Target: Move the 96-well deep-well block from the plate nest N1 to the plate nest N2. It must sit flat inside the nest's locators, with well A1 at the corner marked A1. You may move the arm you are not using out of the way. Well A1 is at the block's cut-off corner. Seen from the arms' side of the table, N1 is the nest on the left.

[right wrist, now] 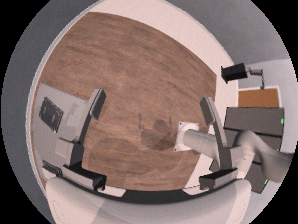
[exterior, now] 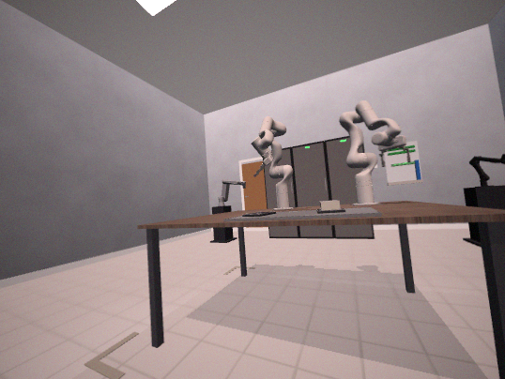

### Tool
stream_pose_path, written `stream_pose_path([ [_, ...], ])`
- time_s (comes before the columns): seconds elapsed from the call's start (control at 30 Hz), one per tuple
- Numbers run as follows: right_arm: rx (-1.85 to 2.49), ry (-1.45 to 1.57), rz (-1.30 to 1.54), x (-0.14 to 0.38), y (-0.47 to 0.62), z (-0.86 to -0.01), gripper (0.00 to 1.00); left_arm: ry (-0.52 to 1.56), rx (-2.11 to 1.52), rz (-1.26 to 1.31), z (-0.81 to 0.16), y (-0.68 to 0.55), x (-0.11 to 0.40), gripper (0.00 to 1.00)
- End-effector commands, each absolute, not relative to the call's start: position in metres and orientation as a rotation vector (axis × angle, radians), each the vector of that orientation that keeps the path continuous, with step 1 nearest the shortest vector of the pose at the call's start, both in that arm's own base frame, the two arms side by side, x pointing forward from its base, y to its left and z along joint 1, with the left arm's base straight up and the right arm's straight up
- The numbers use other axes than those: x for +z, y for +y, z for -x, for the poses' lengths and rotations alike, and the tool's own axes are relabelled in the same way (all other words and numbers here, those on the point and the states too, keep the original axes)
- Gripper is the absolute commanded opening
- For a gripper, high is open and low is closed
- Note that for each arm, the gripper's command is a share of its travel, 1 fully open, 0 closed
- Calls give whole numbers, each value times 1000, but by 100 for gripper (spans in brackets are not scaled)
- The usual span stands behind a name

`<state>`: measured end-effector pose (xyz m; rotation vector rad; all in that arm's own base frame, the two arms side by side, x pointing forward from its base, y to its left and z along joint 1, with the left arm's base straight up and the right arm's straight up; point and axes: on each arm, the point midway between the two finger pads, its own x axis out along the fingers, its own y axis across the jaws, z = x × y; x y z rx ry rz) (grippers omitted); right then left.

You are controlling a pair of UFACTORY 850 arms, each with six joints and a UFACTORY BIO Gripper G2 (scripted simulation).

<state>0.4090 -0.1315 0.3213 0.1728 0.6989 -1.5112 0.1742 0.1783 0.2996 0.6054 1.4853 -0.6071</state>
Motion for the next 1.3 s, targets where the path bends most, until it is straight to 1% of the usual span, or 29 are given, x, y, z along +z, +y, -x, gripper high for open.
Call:
stream_pose_path([
  [0.0, -1511, 697, -174, 322, -132, -410, 100, 1490, -585, -585, -170, 183, 300, 100],
  [0.73, -1511, 697, -174, 322, -132, -410, 100, 1527, -433, -433, -131, 213, 300, 100],
  [1.27, -1511, 697, -174, 322, -132, -410, 100, 1559, -229, -229, -72, 239, 300, 100],
])
